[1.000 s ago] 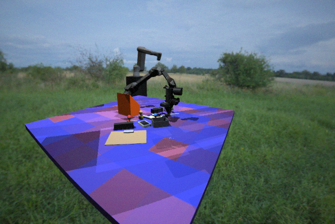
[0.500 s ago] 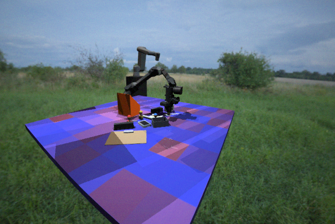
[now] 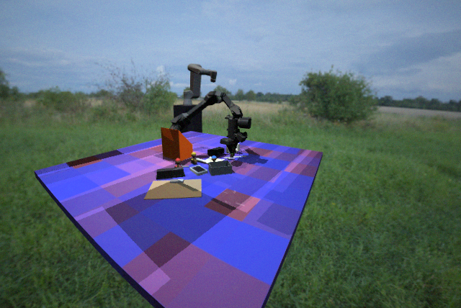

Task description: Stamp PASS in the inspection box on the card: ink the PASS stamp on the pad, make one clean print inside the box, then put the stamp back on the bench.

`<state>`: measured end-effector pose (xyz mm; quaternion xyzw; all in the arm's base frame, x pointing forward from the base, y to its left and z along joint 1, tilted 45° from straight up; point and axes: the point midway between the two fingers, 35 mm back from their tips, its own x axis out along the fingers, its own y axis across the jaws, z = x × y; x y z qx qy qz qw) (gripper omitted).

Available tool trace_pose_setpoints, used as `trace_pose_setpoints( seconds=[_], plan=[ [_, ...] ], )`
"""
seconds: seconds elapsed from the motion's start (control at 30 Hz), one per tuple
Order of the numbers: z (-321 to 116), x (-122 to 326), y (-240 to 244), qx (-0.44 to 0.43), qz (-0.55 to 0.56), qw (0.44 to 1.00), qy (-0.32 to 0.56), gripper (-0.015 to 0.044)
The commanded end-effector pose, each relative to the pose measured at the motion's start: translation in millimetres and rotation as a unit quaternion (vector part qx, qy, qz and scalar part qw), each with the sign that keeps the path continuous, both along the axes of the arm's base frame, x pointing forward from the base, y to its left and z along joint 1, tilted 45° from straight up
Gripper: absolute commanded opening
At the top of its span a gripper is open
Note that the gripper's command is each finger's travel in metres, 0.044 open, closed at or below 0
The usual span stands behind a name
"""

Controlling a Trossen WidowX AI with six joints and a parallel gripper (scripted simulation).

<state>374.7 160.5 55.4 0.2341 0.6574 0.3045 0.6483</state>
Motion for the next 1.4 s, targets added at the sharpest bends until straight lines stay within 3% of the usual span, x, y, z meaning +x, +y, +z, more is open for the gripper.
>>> trace_pose_setpoints(
  seconds=[0.0, 1.37],
  plan=[
    [3.1, 0.6, -1.2, 0.003, 0.002, 1.0, -0.003, 0.0],
    [17.1, 0.8, -15.9, 0.003, 0.002, 1.0, -0.002, 0.0]
  ],
)
